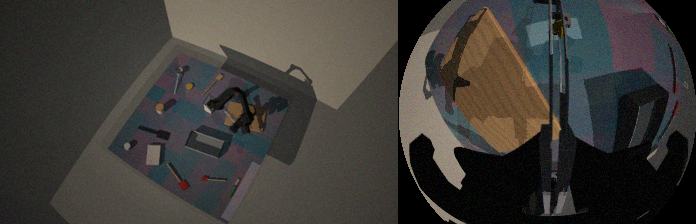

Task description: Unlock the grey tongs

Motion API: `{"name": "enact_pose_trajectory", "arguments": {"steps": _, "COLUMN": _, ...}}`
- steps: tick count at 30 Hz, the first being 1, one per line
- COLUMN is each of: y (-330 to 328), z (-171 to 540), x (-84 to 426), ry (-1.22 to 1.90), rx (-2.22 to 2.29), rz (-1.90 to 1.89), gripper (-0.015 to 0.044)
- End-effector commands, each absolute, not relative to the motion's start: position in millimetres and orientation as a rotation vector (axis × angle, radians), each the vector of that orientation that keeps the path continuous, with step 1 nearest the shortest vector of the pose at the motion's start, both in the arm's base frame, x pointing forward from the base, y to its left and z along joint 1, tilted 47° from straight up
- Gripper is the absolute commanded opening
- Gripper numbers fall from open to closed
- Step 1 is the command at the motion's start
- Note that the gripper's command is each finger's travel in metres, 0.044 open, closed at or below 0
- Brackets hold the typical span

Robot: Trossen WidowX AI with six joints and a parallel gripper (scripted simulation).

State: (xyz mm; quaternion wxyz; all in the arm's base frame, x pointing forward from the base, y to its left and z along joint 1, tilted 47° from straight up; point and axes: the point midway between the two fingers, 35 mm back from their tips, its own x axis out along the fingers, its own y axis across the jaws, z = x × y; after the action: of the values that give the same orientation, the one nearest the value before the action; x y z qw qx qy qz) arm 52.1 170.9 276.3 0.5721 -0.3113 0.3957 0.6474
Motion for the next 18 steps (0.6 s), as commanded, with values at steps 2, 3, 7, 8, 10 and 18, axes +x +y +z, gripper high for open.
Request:
{"name": "enact_pose_trajectory", "arguments": {"steps": 2, "y": 170, "z": 276, "x": 42, "ry": 0.918, "rx": -0.795, "rz": 1.515, "gripper": -0.015}}
{"name": "enact_pose_trajectory", "arguments": {"steps": 3, "y": 170, "z": 275, "x": 40, "ry": 0.916, "rx": -0.807, "rz": 1.517, "gripper": -0.015}}
{"name": "enact_pose_trajectory", "arguments": {"steps": 7, "y": 169, "z": 274, "x": 34, "ry": 0.904, "rx": -0.855, "rz": 1.523, "gripper": -0.015}}
{"name": "enact_pose_trajectory", "arguments": {"steps": 8, "y": 169, "z": 274, "x": 32, "ry": 0.902, "rx": -0.864, "rz": 1.523, "gripper": -0.015}}
{"name": "enact_pose_trajectory", "arguments": {"steps": 10, "y": 168, "z": 273, "x": 29, "ry": 0.894, "rx": -0.887, "rz": 1.526, "gripper": -0.015}}
{"name": "enact_pose_trajectory", "arguments": {"steps": 18, "y": 166, "z": 271, "x": 17, "ry": 0.854, "rx": -0.976, "rz": 1.536, "gripper": -0.015}}
